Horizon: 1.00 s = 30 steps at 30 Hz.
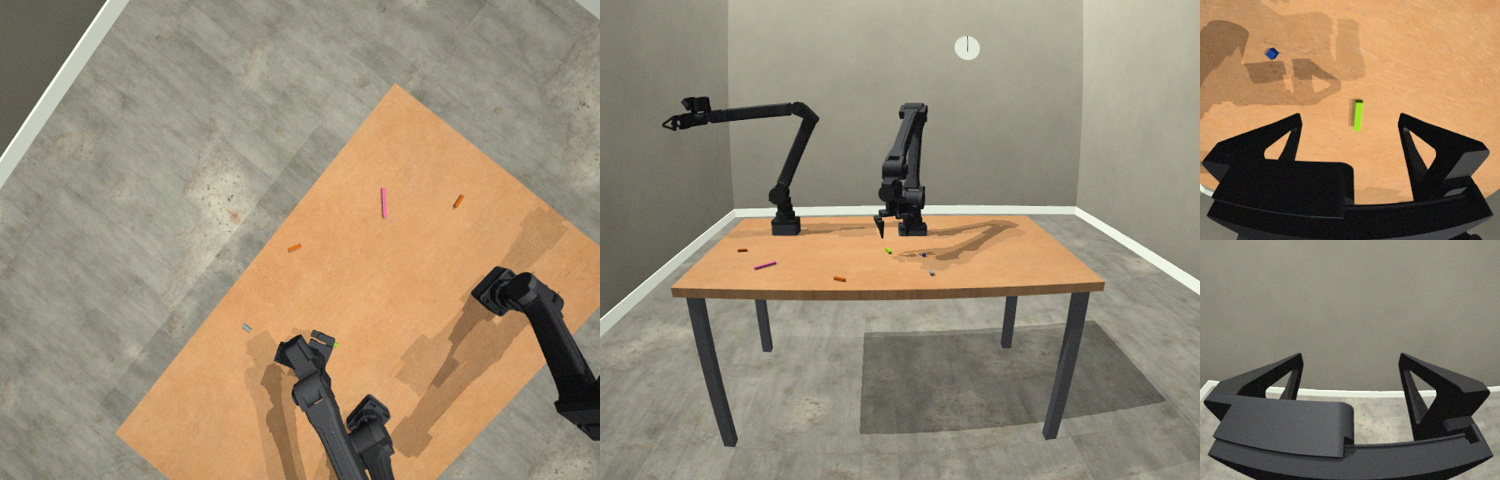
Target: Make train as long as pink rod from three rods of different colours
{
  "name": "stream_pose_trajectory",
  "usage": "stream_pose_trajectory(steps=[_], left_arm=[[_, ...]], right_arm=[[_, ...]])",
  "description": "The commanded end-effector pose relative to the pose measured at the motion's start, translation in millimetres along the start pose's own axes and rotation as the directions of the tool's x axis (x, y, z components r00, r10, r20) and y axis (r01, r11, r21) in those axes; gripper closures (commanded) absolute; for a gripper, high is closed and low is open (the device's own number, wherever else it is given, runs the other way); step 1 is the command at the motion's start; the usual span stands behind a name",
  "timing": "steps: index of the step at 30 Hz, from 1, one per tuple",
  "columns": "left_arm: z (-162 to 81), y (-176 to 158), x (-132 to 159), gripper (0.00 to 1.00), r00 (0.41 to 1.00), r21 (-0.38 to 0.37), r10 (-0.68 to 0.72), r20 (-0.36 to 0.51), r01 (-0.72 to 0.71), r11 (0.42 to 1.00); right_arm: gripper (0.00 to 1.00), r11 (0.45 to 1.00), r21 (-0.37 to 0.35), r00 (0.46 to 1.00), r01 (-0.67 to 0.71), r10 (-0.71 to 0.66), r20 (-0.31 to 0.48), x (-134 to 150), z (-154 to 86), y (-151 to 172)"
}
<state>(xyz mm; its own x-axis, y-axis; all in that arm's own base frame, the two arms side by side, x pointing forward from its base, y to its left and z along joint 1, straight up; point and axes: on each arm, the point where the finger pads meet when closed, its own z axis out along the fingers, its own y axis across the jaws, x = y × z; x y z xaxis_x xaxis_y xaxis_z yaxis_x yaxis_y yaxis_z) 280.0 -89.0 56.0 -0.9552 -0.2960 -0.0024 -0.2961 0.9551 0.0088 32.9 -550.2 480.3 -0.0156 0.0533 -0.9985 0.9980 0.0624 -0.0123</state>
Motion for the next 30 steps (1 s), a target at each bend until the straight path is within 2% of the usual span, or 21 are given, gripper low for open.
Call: stream_pose_trajectory(steps=[1,5,6,9,12,30], left_arm=[[-5.3,11.4,-2.7,0.00,0.986,0.016,0.166,0.008,-0.166,0.986],[-5.4,18.3,-3.2,0.00,0.977,0.014,0.212,0.006,-0.212,0.977],[-16.3,14.4,-18.6,0.00,0.969,0.026,0.244,0.048,-0.245,0.969],[-4.6,30.0,-5.8,0.00,0.955,0.015,0.296,0.014,-0.297,0.955],[-15.0,24.3,-18.1,0.00,0.952,0.021,0.302,0.045,-0.303,0.953],[-13.2,20.3,-16.1,0.00,0.947,0.017,0.318,0.039,-0.319,0.948]], right_arm=[[0.00,1.000,0.016,0.998,-0.013,0.012,0.054,-19.8,-7.5,-8.3],[0.00,1.000,0.016,0.998,-0.013,0.012,0.054,-19.8,-7.5,-8.3],[0.00,1.000,0.016,0.998,-0.013,0.012,0.054,-19.8,-7.5,-8.3],[0.00,1.000,0.016,0.998,-0.013,0.012,0.054,-19.8,-7.5,-8.3],[0.00,1.000,0.016,0.998,-0.013,0.012,0.054,-19.8,-7.5,-8.3],[0.00,1.000,0.016,0.998,-0.013,0.012,0.054,-19.8,-7.5,-8.3]])
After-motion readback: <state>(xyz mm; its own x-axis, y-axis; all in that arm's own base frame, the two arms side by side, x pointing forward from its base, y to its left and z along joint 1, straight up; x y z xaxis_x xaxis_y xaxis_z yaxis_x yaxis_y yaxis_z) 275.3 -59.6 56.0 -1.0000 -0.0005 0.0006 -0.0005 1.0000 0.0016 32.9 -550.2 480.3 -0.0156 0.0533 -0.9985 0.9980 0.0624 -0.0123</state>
